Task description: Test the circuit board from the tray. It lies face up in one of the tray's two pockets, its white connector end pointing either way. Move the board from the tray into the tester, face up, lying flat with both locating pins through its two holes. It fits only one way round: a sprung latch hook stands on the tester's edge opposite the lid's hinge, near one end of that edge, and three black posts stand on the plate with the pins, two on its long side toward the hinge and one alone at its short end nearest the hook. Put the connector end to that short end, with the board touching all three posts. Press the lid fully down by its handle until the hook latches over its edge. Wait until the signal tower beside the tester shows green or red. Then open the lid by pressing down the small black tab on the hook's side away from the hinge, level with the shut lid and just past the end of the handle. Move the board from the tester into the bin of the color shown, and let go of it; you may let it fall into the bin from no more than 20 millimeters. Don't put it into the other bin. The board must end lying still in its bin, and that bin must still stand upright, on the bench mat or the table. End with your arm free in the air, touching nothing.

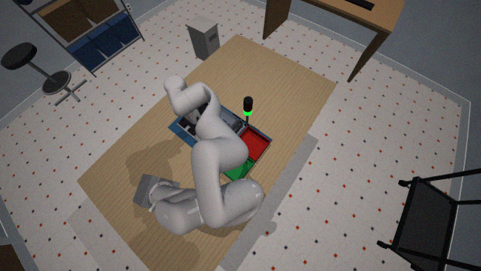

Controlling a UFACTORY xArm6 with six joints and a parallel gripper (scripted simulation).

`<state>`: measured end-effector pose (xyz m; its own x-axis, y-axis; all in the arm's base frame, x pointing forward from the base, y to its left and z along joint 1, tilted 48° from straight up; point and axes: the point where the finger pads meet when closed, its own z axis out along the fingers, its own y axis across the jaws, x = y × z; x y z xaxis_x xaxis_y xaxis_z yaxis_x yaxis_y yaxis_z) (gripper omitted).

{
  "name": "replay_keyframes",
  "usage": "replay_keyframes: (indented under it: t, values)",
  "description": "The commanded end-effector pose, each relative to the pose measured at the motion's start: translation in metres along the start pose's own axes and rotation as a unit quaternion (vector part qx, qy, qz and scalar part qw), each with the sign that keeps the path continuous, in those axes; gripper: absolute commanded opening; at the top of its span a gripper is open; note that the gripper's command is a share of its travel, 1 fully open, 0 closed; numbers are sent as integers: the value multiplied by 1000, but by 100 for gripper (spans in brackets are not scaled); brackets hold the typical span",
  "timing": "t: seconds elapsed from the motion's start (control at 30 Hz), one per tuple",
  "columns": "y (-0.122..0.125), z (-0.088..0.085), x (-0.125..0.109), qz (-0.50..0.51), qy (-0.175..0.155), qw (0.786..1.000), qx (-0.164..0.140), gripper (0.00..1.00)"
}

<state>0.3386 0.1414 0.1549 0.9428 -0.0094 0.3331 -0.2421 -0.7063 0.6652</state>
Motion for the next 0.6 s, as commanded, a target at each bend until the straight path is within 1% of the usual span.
replay_keyframes:
  t: [0.0,0.03,0.17,0.27,0.37,0.57]
  values:
    - [-1,18,1,1,1,1000,2,0]
    - [-1,18,1,1,1,1000,2,0]
    - [-1,35,1,1,1,1000,2,0]
    - [-1,43,1,1,1,1000,2,0]
    - [-1,46,1,1,1,1000,2,0]
    - [-1,46,1,1,1,1000,2,0]
